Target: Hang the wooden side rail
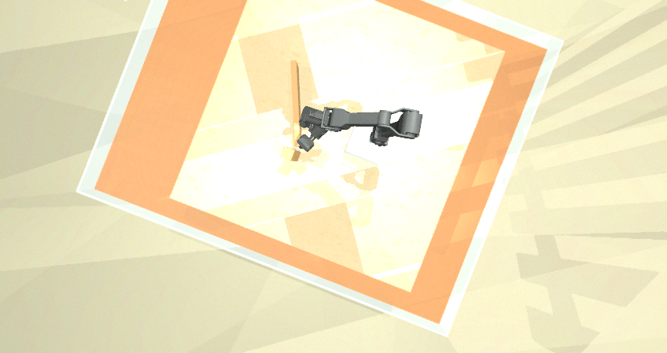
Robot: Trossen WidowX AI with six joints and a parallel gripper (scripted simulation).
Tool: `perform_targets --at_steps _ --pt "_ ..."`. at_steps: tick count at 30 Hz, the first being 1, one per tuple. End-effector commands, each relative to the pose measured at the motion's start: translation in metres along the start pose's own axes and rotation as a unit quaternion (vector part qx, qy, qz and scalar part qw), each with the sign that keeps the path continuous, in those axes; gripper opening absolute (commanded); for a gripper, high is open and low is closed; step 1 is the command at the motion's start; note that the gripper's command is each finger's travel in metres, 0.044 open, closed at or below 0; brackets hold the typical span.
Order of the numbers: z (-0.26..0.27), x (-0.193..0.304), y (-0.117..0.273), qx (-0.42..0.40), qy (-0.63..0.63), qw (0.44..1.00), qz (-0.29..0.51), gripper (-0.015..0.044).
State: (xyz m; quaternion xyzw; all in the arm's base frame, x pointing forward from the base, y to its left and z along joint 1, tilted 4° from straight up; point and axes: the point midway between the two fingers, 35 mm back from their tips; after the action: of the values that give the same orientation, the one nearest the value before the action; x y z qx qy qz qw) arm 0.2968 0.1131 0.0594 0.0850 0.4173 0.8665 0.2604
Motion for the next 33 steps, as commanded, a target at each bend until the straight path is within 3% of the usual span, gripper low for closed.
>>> perform_targets --at_steps 1,15,33 --pt "-0.0131 -0.0078 -0.0003 -0.076 0.353 0.932 0.017 0.044" --pt "-0.015 -0.0148 0.0075 -0.131 0.616 0.776 -0.032 0.044" --pt "-0.015 -0.015 0.0078 -0.132 0.622 0.771 -0.034 0.044"
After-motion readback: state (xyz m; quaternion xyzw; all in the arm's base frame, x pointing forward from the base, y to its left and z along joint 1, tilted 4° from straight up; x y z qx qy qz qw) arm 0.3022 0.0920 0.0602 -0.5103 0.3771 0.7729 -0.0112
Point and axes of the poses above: the point midway between the two fingers, 35 mm back from their tips, its own y axis back along the fingers, its own z axis across the jaws, x = y × z, and after that the axes turned 6 degrees about -y, right-handed
